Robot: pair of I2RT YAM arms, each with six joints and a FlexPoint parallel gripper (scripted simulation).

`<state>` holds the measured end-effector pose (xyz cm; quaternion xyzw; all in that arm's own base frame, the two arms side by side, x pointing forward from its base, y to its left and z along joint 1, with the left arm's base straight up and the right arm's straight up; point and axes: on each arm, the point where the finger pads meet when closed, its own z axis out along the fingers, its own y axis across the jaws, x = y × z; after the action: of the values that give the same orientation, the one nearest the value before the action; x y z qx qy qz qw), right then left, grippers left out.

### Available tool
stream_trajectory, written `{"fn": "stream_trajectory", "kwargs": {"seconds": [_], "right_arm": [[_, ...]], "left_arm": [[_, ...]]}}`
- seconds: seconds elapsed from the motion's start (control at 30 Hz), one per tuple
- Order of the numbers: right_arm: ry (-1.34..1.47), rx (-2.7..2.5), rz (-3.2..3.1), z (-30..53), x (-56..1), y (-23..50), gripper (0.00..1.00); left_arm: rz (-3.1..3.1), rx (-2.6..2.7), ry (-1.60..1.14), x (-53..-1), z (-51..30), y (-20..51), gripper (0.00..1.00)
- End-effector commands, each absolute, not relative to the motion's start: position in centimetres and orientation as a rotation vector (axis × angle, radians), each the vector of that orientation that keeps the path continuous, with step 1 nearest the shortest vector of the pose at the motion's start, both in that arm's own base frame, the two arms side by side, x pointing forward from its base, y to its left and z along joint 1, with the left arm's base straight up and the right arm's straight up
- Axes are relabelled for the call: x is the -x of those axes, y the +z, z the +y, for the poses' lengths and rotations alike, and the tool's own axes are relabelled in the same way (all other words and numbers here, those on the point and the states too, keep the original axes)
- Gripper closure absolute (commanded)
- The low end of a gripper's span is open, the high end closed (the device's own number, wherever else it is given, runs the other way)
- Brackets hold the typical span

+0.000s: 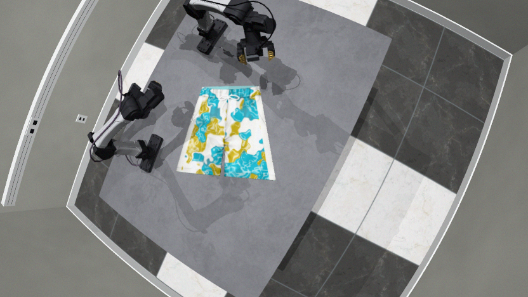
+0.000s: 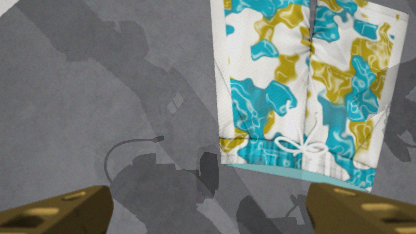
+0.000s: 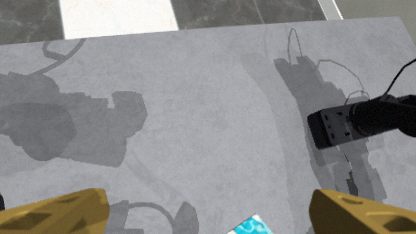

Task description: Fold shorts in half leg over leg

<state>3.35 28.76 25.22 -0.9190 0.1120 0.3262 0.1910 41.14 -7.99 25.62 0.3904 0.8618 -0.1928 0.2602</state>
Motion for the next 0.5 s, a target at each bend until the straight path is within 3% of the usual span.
{"fn": "stream_trajectory", "kwargs": {"seconds": [0.0, 0.47], "right_arm": [[0.865, 2.582, 0.355, 28.2, -4.0, 25.0, 0.43], [0.640, 2.616, 0.691, 25.5, -9.5, 21.2, 0.43]], "left_arm": [[2.359, -1.073, -0.531, -41.4, -9.0, 24.3, 0.43], [2.431, -1.189, -0.468, -38.4, -16.0, 22.2, 0.43]]}}
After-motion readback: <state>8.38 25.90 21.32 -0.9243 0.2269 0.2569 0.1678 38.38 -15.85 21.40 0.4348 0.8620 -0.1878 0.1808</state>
